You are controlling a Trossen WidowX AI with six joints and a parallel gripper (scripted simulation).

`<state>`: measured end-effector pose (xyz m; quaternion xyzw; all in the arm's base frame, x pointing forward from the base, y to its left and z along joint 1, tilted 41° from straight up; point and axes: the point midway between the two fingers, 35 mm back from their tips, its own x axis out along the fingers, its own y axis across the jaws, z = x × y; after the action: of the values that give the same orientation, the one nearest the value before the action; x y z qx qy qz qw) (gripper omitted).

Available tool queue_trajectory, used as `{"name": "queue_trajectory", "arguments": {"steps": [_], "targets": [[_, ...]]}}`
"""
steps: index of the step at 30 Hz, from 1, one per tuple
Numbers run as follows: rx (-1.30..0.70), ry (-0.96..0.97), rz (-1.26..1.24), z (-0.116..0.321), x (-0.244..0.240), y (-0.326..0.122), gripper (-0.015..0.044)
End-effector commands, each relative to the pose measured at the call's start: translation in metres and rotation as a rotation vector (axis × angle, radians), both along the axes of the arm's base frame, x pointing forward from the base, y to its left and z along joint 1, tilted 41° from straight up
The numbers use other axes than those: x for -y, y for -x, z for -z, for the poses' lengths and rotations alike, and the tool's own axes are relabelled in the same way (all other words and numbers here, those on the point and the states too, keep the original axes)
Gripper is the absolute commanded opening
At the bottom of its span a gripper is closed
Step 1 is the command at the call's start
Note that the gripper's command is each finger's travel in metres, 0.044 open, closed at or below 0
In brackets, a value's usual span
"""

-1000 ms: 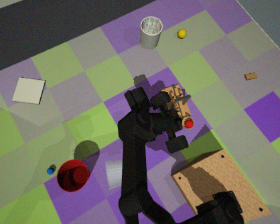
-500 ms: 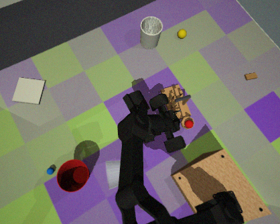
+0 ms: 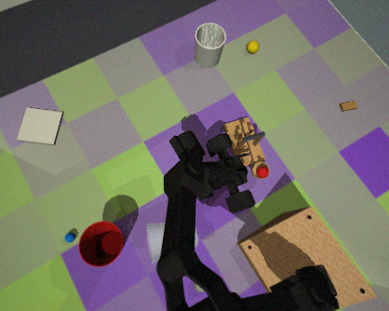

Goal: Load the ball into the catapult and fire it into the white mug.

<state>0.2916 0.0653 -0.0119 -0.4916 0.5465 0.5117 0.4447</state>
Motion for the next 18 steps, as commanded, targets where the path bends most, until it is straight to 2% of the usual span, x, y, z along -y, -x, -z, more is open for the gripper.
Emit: {"name": "queue_trajectory", "arguments": {"steps": [1,18], "targets": [[-0.008,-0.003,0.002,0.007,-0.006,0.003,0.0],[-0.009,-0.004,0.002,0.028,-0.024,0.009,0.0]]}}
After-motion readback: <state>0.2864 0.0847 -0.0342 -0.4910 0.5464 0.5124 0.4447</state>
